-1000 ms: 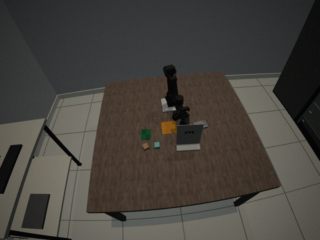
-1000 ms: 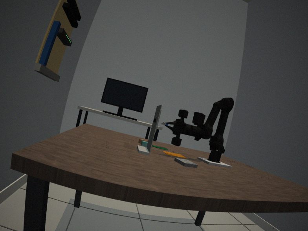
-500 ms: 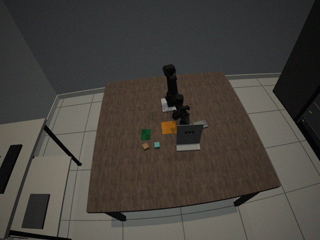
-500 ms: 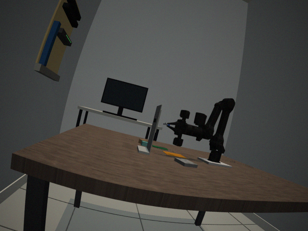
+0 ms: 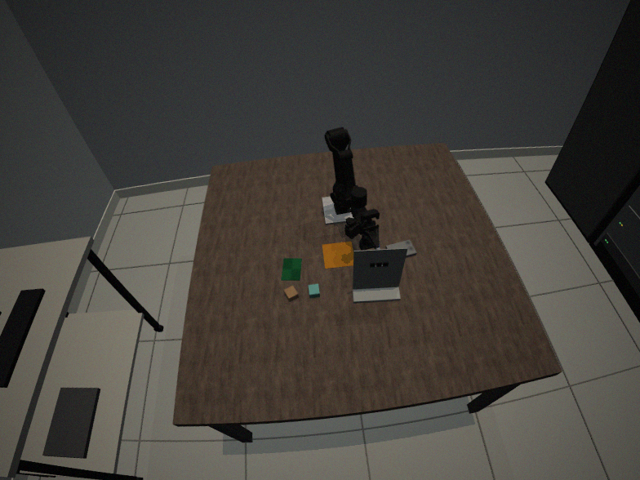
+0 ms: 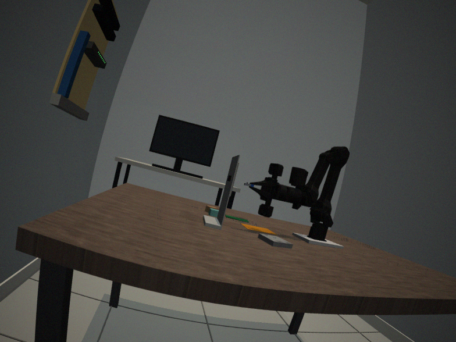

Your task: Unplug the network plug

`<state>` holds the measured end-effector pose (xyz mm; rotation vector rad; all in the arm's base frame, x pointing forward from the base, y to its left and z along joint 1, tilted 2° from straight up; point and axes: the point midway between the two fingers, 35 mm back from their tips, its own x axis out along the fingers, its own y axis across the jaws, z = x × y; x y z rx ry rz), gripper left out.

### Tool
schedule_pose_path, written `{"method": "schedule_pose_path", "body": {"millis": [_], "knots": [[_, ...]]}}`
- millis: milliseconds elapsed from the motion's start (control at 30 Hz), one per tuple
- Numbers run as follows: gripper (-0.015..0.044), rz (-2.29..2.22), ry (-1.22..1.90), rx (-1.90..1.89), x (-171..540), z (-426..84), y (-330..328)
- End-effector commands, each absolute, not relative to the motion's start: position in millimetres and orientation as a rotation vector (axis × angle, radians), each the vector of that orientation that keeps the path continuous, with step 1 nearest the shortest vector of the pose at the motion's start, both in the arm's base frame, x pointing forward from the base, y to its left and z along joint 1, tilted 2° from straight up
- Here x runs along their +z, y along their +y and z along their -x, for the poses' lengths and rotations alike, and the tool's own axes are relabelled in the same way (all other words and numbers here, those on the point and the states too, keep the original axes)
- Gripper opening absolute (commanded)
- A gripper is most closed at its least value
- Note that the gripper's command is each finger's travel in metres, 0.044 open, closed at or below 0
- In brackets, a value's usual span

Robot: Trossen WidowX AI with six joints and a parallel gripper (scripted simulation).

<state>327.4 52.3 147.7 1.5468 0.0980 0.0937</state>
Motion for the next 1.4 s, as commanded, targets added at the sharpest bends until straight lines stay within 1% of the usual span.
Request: {"method": "schedule_pose_path", "body": {"millis": [0, 767, 1367], "knots": [[0.0, -1.548, 0.092, 0.093, 148.9, -324.9, 52.3], [0.0, -1.546, 0.099, 0.093, 147.6, -316.2, 55.4], [0.0, -1.547, 0.096, 0.093, 172.6, -312.4, 56.5]]}}
